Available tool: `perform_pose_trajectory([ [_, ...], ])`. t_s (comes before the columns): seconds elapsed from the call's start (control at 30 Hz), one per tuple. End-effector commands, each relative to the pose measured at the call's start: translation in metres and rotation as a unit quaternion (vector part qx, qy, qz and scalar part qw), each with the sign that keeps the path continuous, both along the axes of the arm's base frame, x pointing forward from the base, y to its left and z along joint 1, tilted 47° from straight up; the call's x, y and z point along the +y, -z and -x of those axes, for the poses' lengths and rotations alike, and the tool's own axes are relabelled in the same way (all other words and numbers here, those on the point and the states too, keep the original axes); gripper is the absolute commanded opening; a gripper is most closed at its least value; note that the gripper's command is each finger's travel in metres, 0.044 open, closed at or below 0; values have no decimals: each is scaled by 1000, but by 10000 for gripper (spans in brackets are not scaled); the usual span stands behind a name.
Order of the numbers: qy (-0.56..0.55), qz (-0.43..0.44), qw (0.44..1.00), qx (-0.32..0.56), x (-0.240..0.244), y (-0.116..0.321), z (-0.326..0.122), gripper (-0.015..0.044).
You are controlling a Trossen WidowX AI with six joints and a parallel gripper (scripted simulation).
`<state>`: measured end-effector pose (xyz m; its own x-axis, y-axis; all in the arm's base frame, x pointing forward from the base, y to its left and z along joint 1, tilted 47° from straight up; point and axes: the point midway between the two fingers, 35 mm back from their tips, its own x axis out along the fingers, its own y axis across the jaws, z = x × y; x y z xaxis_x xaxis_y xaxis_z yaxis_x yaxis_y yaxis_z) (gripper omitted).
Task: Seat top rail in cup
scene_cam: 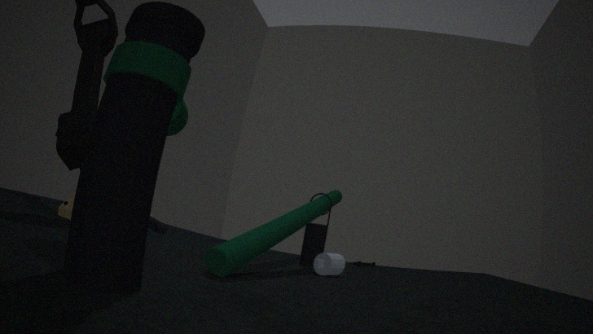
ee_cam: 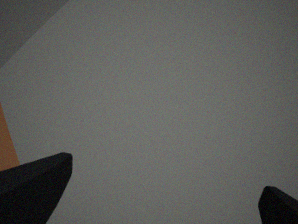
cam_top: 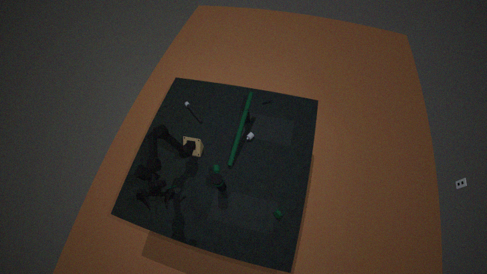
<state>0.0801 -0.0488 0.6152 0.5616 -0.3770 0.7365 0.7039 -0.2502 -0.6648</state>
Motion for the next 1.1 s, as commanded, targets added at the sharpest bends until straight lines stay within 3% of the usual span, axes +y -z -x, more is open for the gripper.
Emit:
perform_pose_trajectory([
  [0.0,-2,-3,1000,0,-1,0,-1,426],
  [0.1,-33,-46,998,-2,-17,5,-11,440],
  [0.23,-114,-172,979,2,-56,27,-48,440],
  [0.53,-225,-460,857,60,-93,118,-168,440],
  [0.8,-206,-631,731,160,-52,221,-256,440],
  [1.07,-140,-703,644,267,30,319,-295,440],
])
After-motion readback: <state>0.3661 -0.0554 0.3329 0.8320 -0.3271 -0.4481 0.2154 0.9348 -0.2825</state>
